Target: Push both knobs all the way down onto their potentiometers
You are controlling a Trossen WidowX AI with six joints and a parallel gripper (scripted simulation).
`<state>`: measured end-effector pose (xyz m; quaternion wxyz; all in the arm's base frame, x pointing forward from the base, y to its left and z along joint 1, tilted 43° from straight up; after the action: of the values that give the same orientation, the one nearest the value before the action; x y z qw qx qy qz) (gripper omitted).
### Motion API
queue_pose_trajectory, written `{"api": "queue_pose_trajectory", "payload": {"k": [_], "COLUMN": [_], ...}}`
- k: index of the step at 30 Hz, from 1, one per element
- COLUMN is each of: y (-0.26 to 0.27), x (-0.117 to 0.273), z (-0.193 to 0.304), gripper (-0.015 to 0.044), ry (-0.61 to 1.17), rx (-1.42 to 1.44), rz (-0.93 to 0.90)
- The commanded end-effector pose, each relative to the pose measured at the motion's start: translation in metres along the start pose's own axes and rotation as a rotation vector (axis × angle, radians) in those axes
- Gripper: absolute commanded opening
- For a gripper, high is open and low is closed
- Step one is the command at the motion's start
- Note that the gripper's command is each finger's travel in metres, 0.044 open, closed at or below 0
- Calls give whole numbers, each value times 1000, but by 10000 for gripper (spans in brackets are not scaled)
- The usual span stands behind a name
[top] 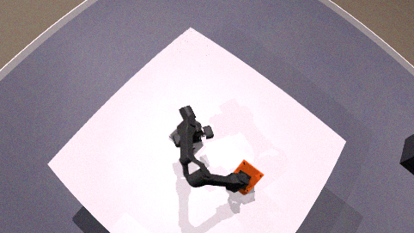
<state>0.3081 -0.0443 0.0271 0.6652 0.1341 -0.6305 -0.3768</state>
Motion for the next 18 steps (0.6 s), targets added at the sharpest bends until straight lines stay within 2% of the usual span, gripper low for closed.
{"api": "queue_pose_trajectory", "payload": {"k": [1,18], "y": [-1,-1], "x": [-4,-6], "z": [2,2], "gripper": [0,0], "ry": [7,7], "rx": [-9,-9], "rz": [-5,-5]}}
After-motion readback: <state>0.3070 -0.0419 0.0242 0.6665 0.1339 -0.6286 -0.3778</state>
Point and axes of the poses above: the point midway between the two fingers, 35 mm back from their tips, its own x axis back along the fingers, its own y axis across the jaws, z = x × y, the point moved 3 cm from there along x, back along the fingers, and after that the axes turned 15 degrees about x, right-handed, at the moved point
